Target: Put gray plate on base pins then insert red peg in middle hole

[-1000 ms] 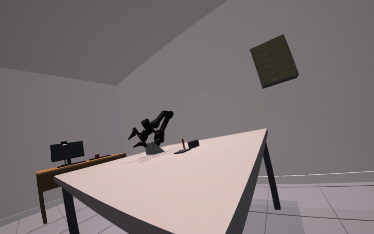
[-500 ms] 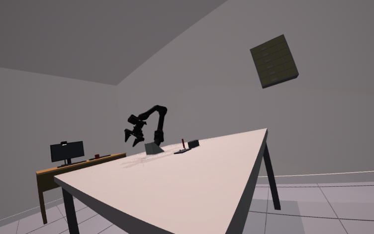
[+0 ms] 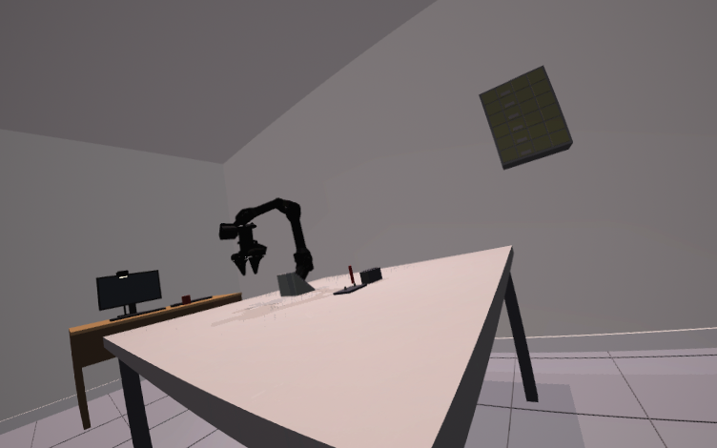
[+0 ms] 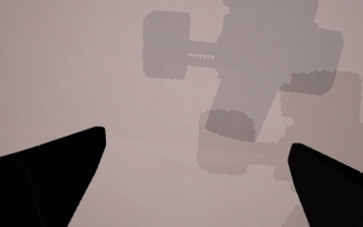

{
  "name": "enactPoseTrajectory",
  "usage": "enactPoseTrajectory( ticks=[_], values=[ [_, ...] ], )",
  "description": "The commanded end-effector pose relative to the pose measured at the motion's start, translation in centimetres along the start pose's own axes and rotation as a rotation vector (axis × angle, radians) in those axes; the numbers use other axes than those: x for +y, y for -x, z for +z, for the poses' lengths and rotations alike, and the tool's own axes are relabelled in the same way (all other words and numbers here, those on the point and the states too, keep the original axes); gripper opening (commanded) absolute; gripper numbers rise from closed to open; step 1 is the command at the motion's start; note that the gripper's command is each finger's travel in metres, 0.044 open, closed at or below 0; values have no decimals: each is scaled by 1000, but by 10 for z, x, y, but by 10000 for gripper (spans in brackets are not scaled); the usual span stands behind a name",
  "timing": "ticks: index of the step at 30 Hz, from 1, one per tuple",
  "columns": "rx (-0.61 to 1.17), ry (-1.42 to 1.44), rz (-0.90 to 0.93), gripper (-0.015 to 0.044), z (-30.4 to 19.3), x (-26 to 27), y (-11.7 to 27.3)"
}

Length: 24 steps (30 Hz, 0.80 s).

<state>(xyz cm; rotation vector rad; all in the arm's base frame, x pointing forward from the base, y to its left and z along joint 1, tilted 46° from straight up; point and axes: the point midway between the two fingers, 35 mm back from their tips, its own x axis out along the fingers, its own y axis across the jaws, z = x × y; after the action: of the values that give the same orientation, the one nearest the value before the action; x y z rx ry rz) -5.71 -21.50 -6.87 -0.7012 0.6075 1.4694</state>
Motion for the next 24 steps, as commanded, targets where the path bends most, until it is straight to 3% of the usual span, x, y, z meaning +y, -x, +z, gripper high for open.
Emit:
enactPoseTrajectory(
  ticks=[1,6,16,24],
  values=[
    [-36,-26,-40,440,1,0,1],
    [-27,54,-36,440,-1,-6,5],
    [61,1255,55,440,-6,-101,51],
    [72,1761,111,440,0,-143,64]
  ],
)
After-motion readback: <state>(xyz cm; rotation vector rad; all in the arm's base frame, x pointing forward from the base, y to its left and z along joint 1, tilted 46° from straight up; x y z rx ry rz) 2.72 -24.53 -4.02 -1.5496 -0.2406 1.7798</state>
